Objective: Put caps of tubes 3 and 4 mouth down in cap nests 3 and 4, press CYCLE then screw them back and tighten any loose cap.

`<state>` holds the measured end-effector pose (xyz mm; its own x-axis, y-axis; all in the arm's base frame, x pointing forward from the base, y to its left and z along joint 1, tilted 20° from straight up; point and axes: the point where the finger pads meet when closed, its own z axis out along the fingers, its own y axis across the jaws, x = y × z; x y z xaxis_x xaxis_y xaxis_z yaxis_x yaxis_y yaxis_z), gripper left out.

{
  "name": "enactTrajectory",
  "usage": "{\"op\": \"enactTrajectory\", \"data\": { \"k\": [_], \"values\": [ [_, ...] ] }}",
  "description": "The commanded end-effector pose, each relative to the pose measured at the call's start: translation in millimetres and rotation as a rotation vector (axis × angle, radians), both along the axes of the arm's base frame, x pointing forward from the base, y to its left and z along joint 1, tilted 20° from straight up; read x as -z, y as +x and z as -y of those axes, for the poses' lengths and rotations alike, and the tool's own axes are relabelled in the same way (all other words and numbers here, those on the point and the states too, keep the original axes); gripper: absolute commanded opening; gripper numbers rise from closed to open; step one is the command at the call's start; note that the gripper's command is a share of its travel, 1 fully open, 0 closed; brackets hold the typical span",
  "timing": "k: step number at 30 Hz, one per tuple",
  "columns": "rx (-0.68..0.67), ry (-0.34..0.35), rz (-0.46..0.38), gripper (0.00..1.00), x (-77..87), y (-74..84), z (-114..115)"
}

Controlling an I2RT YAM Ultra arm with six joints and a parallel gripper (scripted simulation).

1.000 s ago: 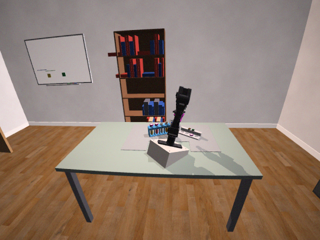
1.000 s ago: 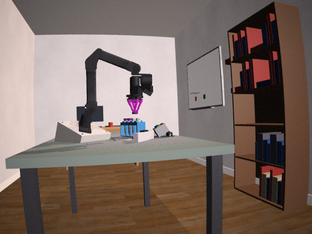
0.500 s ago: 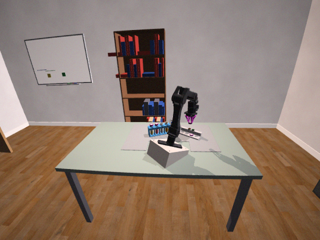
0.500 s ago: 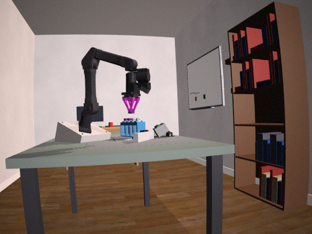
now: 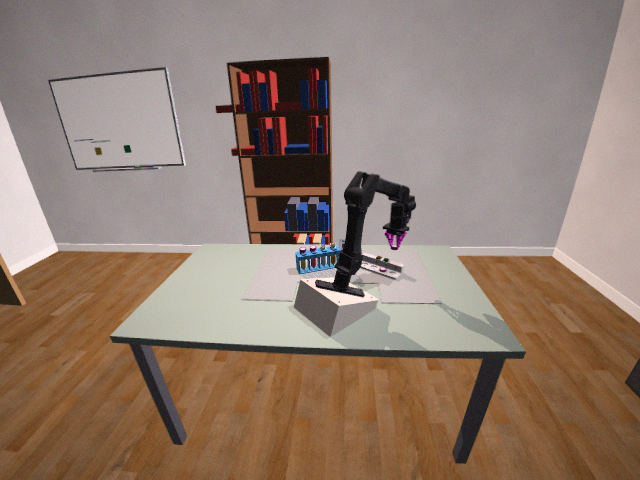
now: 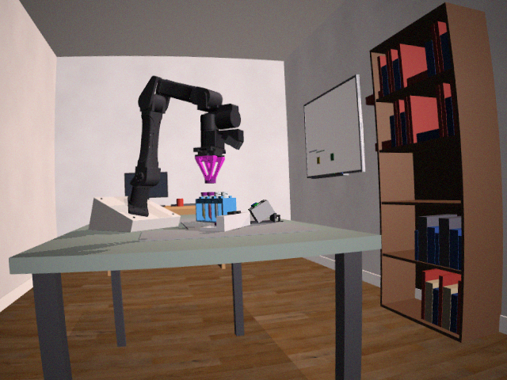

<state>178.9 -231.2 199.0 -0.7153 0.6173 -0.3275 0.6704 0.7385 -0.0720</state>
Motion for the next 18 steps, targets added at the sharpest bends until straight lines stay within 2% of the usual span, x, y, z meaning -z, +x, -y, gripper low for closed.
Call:
{"op": "enactTrajectory", "data": {
  "k": [1,2,14,16,18],
  "values": [
    [-0.024,-0.016,0.016,0.0,-7.0,2.6,0.2],
    [-0.024,-0.016,0.016,0.0,-7.0,2.6,0.2],
    [-0.024,-0.016,0.016,0.0,49.2,15.6,17.1],
    [-0.024,-0.016,0.016,0.0,49.2,15.6,17.1],
    [-0.024,-0.016,0.016,0.0,58.4,17.8,19.9]
  ]
}}
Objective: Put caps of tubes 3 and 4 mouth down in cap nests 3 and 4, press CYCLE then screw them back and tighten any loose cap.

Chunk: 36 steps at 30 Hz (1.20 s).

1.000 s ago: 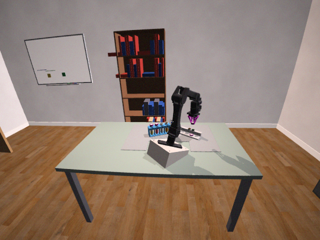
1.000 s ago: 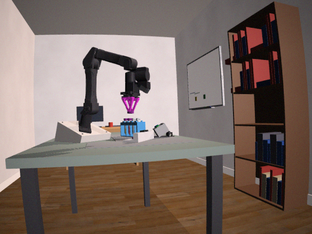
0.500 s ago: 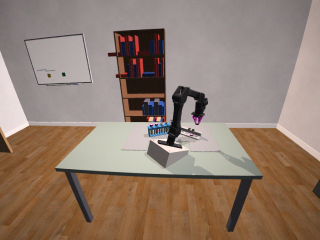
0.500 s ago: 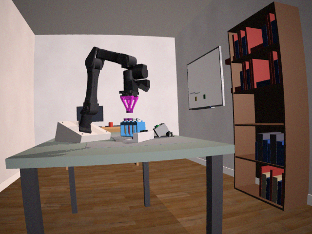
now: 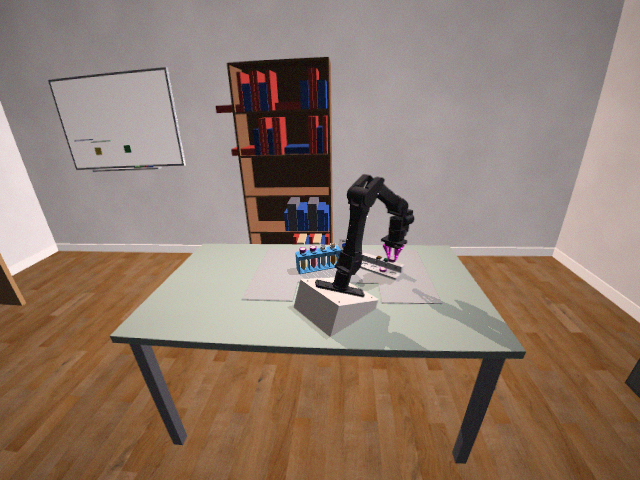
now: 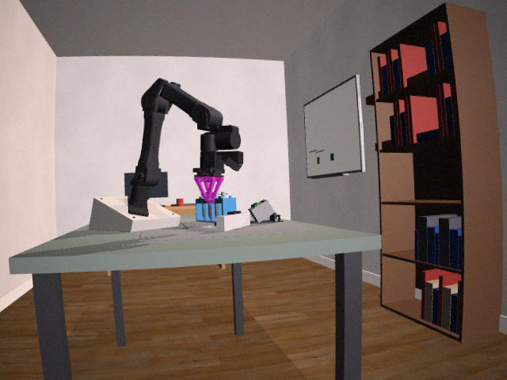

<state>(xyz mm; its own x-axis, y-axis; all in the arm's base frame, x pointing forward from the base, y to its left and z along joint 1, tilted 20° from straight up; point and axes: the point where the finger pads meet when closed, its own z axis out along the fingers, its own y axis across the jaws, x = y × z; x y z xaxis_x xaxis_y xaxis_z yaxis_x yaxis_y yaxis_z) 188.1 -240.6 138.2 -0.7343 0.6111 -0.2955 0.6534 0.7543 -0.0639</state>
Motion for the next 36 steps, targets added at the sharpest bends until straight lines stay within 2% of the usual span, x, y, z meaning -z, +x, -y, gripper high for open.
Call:
{"op": "enactTrajectory", "data": {
  "k": [1,12,36],
  "values": [
    [-0.003,-0.044,0.036,0.0,2.4,9.7,11.9],
    [-0.003,-0.044,0.036,0.0,51.7,21.7,27.6],
    [-0.003,-0.044,0.036,0.0,52.3,21.3,28.6]
  ]
}}
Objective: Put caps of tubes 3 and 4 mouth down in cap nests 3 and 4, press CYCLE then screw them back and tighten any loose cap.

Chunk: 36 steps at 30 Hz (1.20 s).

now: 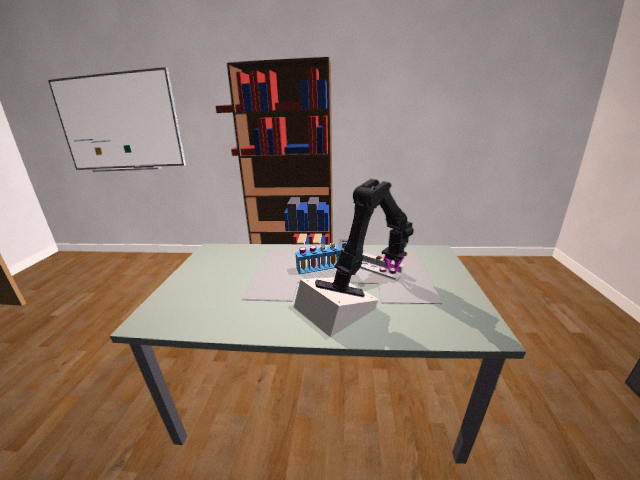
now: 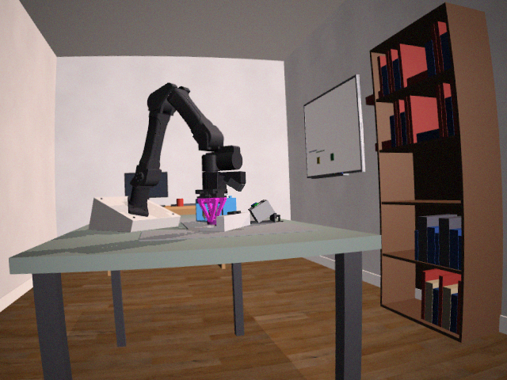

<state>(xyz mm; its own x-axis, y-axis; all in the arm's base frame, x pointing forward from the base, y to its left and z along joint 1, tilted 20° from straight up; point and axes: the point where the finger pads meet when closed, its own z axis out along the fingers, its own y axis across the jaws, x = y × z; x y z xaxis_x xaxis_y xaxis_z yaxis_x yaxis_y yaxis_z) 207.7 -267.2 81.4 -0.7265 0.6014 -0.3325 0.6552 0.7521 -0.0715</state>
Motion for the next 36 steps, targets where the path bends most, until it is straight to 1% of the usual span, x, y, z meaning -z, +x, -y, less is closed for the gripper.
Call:
{"op": "enactTrajectory", "data": {
  "k": [1,23,36],
  "values": [
    [-0.003,-0.013,0.011,0.0,-4.5,1.6,2.0],
    [-0.003,-0.013,0.011,0.0,-2.6,0.9,2.5],
    [-0.003,-0.013,0.011,0.0,2.4,2.3,4.4]
  ]
}}
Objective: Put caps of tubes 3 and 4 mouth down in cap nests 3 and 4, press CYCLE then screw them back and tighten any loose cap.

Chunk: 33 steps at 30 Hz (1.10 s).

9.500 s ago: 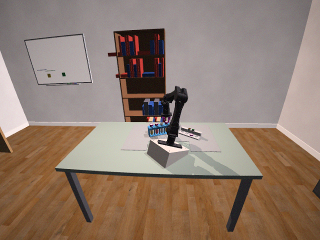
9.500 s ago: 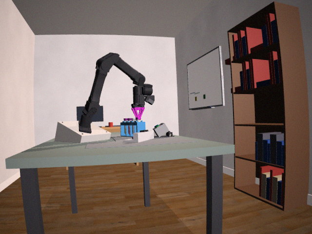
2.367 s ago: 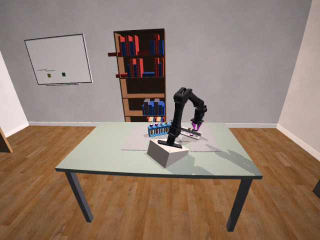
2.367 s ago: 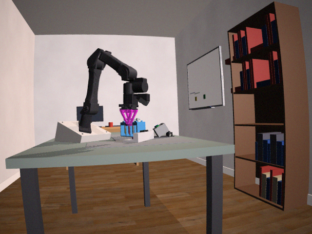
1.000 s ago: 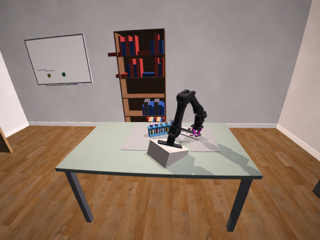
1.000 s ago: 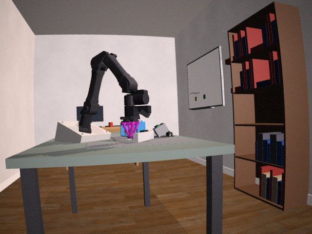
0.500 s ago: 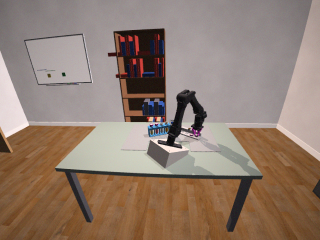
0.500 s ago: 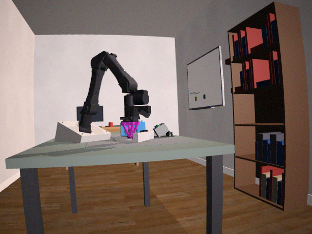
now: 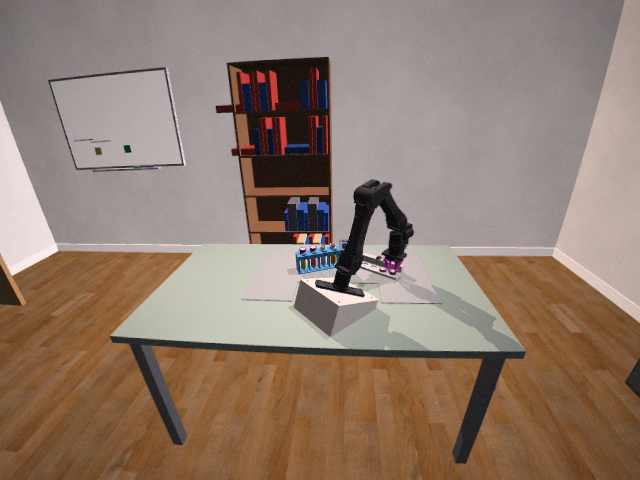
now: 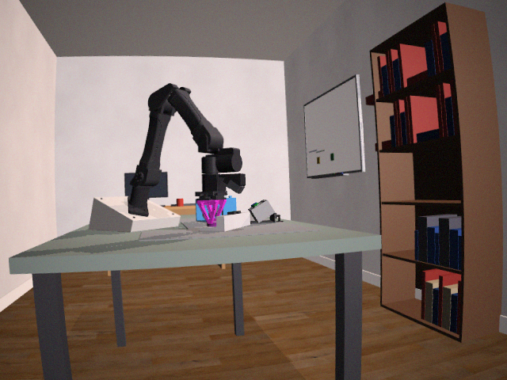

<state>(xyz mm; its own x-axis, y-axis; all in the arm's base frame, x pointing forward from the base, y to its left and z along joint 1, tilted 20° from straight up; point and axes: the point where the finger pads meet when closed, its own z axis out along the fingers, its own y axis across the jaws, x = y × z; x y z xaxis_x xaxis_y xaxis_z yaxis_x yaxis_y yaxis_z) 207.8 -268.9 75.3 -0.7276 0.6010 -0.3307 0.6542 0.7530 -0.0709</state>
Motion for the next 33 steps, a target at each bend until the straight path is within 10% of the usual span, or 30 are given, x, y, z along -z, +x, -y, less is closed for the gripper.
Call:
{"op": "enactTrajectory", "data": {
  "k": [1,14,15,33],
  "values": [
    [-0.002,-0.015,0.012,0.0,-3.3,2.3,3.0],
    [-0.002,-0.014,0.012,0.0,0.3,3.4,4.4],
    [-0.002,-0.014,0.012,0.47,0.3,3.4,4.4],
    [-0.002,-0.015,0.012,0.47,-18.4,-0.9,-1.2]
  ]
}}
